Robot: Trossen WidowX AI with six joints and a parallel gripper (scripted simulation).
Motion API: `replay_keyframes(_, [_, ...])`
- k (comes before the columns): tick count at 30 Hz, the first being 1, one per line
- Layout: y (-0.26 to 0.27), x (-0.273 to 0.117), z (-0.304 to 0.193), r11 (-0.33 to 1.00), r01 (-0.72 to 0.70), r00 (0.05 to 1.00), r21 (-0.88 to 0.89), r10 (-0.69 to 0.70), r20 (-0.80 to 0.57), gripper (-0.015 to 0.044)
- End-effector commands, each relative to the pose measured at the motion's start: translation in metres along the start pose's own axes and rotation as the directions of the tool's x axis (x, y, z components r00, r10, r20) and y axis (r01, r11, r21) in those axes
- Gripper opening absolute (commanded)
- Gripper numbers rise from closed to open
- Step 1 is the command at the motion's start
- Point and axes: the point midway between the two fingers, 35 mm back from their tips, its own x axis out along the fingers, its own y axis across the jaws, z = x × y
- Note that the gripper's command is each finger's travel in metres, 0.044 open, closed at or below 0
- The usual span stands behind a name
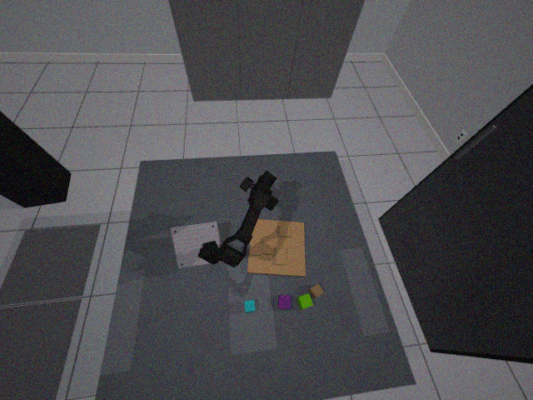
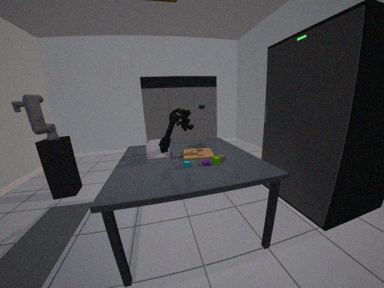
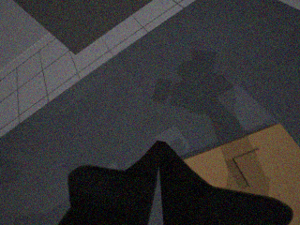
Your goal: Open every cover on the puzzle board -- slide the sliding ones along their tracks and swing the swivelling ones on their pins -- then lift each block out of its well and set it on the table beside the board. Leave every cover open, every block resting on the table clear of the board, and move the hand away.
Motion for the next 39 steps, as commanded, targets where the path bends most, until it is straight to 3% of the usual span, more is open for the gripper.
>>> replay_keyframes(1, [-0.020,0.010,-0.004,0.993,0.048,0.998,0.110,-0.043,-0.051,0.0000])
replay_keyframes(21, [-0.116,0.049,-0.038,0.754,0.347,0.929,0.558,-0.196,-0.313,0.0000])
replay_keyframes(33, [-0.167,0.068,-0.069,0.501,0.525,0.849,0.688,-0.248,-0.467,0.0000])
replay_keyframes(39, [-0.169,0.069,-0.071,0.487,0.533,0.844,0.692,-0.250,-0.475,0.0000])
